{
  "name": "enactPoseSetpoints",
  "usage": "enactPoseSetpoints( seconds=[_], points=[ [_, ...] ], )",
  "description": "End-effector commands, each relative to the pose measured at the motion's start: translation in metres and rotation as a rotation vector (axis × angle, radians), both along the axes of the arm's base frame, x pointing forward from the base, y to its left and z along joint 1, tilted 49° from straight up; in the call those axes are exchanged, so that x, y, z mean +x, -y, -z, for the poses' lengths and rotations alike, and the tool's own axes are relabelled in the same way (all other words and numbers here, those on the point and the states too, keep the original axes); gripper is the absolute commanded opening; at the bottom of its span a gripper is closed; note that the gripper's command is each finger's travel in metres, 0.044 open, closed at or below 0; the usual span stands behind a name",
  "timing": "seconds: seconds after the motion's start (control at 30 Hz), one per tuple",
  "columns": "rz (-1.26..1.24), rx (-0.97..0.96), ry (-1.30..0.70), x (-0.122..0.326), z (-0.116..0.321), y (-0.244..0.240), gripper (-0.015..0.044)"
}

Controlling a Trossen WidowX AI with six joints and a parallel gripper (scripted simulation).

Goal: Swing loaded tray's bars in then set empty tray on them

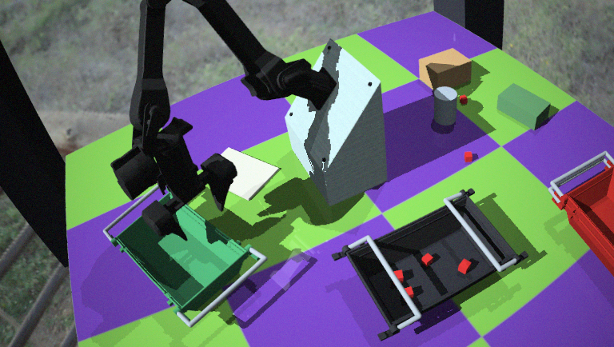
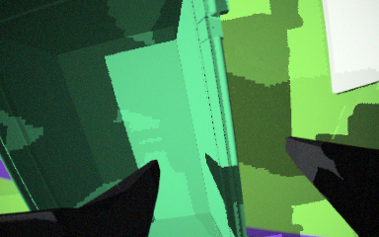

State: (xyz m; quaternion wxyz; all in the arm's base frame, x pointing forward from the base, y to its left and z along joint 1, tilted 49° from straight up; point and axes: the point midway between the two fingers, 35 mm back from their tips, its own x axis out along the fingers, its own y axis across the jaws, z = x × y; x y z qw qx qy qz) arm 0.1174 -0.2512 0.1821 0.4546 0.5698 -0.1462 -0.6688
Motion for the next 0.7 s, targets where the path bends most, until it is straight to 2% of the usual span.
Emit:
enactPoseSetpoints(
  seconds=[0.0,0.17,0.57,0.67],
  points=[
    [-0.005,0.011,-0.010,0.000,0.017,0.013,0.0440],
    [-0.005,0.010,-0.012,-0.002,0.029,0.027,0.0440],
    [-0.005,0.009,-0.012,-0.002,0.030,0.027,0.0440],
    [-0.005,0.009,-0.012,-0.002,0.030,0.027,0.0396]
  ],
)
